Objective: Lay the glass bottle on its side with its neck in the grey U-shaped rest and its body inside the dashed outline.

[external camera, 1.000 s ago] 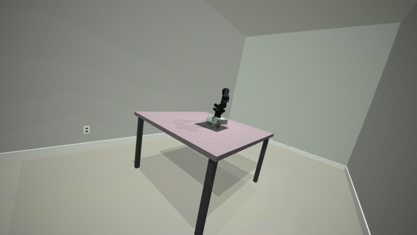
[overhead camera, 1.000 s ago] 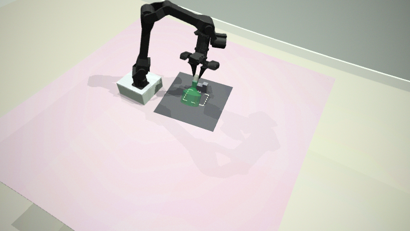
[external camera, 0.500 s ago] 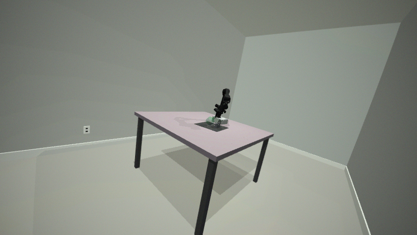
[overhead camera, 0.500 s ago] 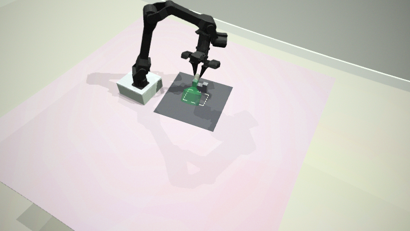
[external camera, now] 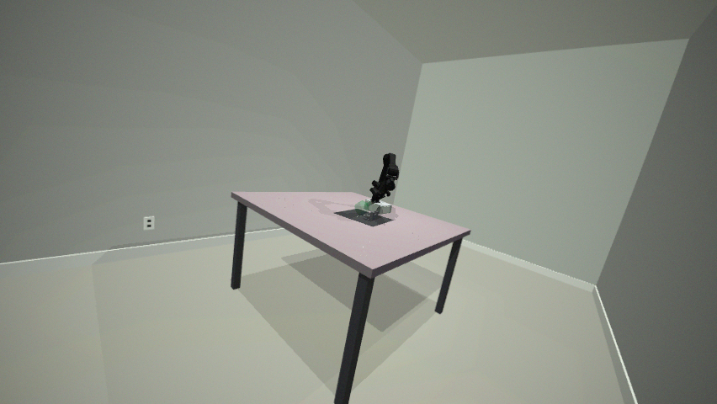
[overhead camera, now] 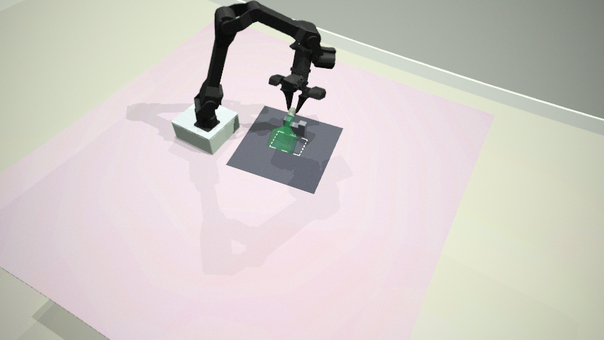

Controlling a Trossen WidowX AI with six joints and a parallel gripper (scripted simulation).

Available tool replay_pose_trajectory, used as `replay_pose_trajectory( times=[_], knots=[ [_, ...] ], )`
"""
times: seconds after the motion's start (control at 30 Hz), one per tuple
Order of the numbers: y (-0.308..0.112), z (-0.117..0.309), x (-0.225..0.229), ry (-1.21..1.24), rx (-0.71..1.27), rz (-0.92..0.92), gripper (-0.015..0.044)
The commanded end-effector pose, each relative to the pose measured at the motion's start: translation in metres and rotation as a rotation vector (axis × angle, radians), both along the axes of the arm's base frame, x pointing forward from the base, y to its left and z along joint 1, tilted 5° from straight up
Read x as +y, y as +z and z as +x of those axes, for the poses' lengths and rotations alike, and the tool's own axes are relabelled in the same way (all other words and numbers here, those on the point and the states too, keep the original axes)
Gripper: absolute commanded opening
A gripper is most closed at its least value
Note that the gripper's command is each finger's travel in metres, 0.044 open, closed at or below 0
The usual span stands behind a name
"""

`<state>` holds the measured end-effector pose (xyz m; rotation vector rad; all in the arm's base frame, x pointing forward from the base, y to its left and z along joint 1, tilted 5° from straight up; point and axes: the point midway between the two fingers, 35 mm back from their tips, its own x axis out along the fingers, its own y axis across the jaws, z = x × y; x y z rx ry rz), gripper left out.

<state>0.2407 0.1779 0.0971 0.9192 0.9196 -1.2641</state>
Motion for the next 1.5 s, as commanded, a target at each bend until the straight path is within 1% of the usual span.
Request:
replay_pose_trajectory(
  times=[0.0,0.9,1.47],
  knots=[
    [-0.005,-0.001,0.008,-0.001,0.003,0.006,0.0108],
    [-0.026,-0.006,0.036,0.011,-0.013,-0.013,0.0108],
    [-0.032,-0.008,0.043,0.020,-0.019,-0.015,0.0108]
  ],
)
